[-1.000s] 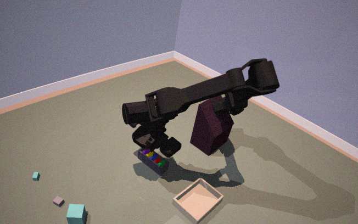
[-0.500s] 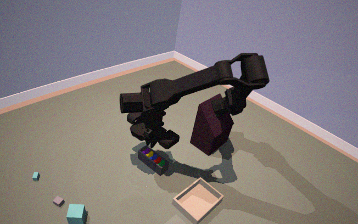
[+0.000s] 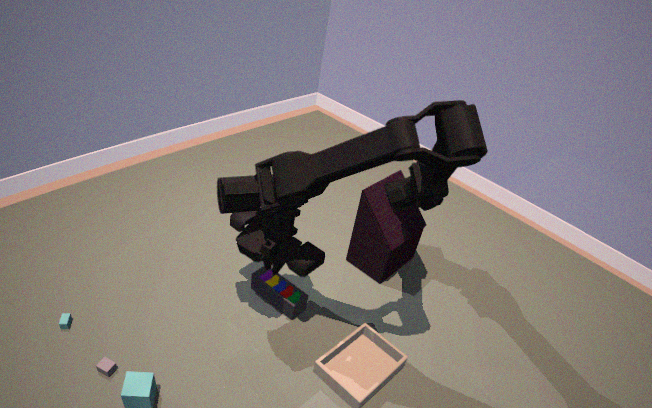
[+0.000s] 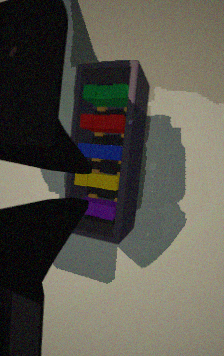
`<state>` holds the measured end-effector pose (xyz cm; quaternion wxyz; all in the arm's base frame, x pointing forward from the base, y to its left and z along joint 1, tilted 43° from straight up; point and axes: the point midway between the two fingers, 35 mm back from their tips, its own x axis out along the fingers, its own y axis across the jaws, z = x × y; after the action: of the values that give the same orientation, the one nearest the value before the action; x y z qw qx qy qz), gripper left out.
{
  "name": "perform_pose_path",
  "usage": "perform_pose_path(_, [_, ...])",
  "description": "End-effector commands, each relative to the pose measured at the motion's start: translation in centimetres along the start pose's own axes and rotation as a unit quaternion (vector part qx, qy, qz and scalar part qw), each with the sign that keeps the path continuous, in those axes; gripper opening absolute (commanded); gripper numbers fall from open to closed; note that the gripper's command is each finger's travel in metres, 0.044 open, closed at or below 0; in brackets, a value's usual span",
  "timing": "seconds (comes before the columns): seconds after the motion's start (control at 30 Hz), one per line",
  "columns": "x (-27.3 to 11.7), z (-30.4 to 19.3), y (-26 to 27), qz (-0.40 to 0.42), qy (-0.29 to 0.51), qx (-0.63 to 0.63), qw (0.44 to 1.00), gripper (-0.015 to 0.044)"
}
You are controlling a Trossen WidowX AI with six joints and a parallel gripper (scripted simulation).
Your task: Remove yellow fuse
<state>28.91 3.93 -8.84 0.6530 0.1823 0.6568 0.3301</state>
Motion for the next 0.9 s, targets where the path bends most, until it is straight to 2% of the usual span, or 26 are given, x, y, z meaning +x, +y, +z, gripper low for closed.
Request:
perform_pose_path(0.0, [0.8, -0.2, 0.1, 0.004, 0.004, 0.003, 1.000, 0.0070])
perform_pose_path(0.87, [2.0, -0.3, 0.2, 0.005, 0.005, 0.003, 1.000, 0.0070])
